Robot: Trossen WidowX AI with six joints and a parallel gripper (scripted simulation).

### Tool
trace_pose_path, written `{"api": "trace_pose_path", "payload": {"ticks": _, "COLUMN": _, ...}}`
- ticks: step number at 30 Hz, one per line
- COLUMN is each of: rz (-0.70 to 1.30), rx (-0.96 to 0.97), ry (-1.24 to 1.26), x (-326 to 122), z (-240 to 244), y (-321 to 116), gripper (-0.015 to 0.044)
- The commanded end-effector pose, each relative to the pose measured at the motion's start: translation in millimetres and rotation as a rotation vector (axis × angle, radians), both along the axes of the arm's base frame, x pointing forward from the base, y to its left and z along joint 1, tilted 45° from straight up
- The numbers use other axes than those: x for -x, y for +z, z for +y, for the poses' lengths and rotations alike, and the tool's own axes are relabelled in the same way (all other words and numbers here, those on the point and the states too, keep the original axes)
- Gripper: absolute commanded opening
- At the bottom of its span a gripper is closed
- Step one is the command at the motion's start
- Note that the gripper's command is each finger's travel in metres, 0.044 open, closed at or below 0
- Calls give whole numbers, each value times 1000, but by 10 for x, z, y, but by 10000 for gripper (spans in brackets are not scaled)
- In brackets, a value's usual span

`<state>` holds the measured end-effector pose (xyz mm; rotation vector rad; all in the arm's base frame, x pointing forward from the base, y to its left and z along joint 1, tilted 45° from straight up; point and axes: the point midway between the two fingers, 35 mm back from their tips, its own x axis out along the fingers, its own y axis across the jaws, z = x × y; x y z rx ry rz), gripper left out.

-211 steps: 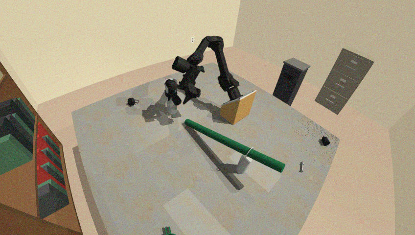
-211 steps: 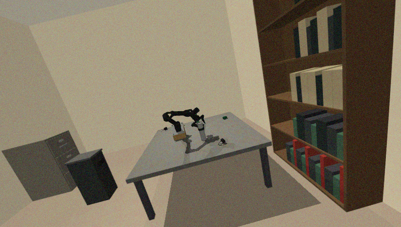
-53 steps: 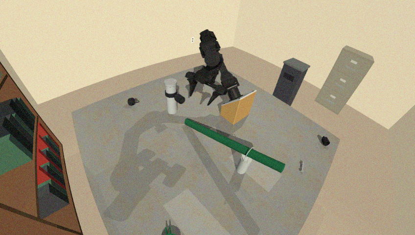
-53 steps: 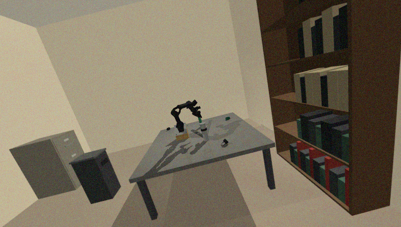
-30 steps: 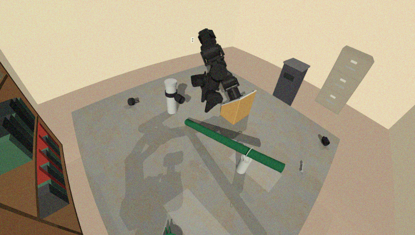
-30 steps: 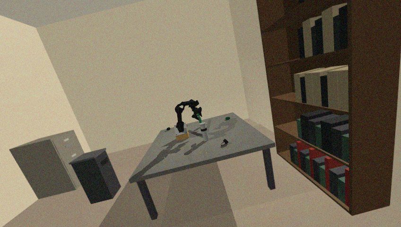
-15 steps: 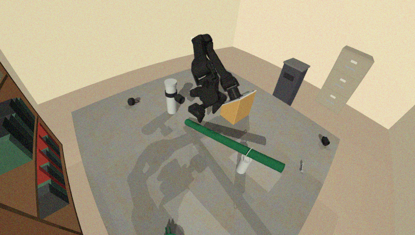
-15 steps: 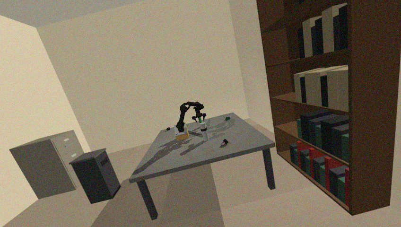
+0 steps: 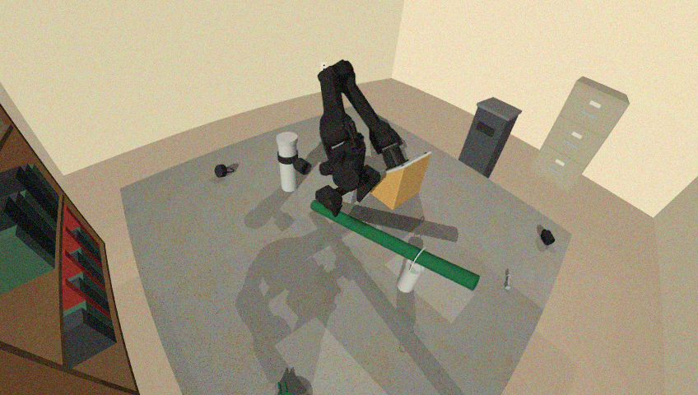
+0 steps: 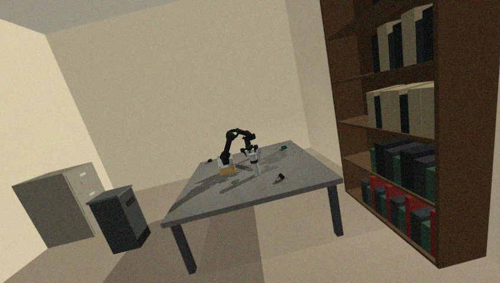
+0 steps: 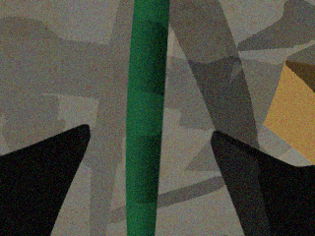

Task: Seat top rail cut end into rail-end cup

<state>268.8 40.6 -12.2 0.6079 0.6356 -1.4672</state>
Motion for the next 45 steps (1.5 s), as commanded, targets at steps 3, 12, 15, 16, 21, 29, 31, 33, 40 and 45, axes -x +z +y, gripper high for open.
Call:
{"api": "trace_pose_path", "payload": {"ticks": 3, "rz": 0, "rx": 5, "ry": 5, "x": -1, "z": -86, "y": -84, "gripper": 440}}
{"api": "trace_pose_path", "payload": {"ticks": 12, "rz": 0, "rx": 4, "ry": 5, "x": -11, "z": -164, "y": -169, "gripper": 440}}
{"api": "trace_pose_path", "payload": {"ticks": 15, "rz": 0, "rx": 4, "ry": 5, "x": -14, "z": -197, "y": -205, "gripper": 440}}
{"api": "trace_pose_path", "payload": {"ticks": 16, "rz": 0, "rx": 3, "ry": 5, "x": -15, "z": -209, "y": -217, "gripper": 440}}
{"api": "trace_pose_path", "payload": {"ticks": 21, "rz": 0, "rx": 4, "ry": 5, "x": -18, "z": -267, "y": -276, "gripper": 440}}
{"api": "trace_pose_path", "payload": {"ticks": 29, "rz": 0, "rx": 4, "ry": 5, "x": -17, "z": -360, "y": -368, "gripper": 440}}
{"api": "trace_pose_path", "payload": {"ticks": 31, "rz": 0, "rx": 5, "ry": 5, "x": -16, "z": -384, "y": -390, "gripper": 440}}
{"api": "trace_pose_path", "payload": {"ticks": 33, "rz": 0, "rx": 5, "ry": 5, "x": -14, "z": -408, "y": -412, "gripper": 440}}
{"api": "trace_pose_path", "payload": {"ticks": 40, "rz": 0, "rx": 7, "ry": 5, "x": -6, "z": -492, "y": -488, "gripper": 440}}
{"api": "trace_pose_path", "payload": {"ticks": 45, "rz": 0, "rx": 7, "ry": 5, "x": -3, "z": -509, "y": -503, "gripper": 387}}
